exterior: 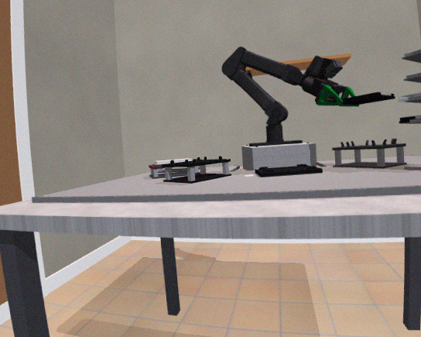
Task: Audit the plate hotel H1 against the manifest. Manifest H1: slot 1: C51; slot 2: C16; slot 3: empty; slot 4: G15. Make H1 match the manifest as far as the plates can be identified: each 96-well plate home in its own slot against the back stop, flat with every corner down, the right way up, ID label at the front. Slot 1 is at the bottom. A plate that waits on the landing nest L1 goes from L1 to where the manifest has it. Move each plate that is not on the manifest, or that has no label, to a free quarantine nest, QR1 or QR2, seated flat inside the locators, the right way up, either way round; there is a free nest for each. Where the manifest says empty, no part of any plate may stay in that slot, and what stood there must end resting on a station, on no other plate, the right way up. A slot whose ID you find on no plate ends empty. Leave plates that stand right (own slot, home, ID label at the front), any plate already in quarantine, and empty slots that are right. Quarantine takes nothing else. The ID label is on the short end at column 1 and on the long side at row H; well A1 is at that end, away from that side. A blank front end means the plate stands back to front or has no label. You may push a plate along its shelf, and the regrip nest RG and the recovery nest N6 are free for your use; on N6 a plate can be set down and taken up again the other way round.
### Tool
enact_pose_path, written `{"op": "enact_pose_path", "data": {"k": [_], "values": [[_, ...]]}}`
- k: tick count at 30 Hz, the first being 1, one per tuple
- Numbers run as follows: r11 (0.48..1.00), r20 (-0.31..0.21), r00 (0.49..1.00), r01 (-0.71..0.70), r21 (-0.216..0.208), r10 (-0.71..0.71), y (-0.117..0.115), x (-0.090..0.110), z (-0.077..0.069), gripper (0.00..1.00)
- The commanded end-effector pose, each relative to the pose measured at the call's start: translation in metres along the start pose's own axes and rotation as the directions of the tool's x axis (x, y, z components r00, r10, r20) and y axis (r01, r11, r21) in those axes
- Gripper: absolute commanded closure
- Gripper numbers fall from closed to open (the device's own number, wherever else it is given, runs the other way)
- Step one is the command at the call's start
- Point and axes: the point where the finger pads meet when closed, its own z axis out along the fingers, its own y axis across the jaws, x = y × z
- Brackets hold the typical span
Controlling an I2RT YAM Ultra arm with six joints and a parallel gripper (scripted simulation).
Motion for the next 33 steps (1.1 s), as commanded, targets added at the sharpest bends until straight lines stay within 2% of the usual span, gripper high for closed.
{"op": "enact_pose_path", "data": {"k": [1,33], "values": [[1.000,0.032,0.999,-0.021,-0.001,0.021,0.001,-0.009,0.000,0.14],[1.000,0.032,0.999,-0.021,-0.001,0.021,0.001,0.003,0.007,0.14]]}}
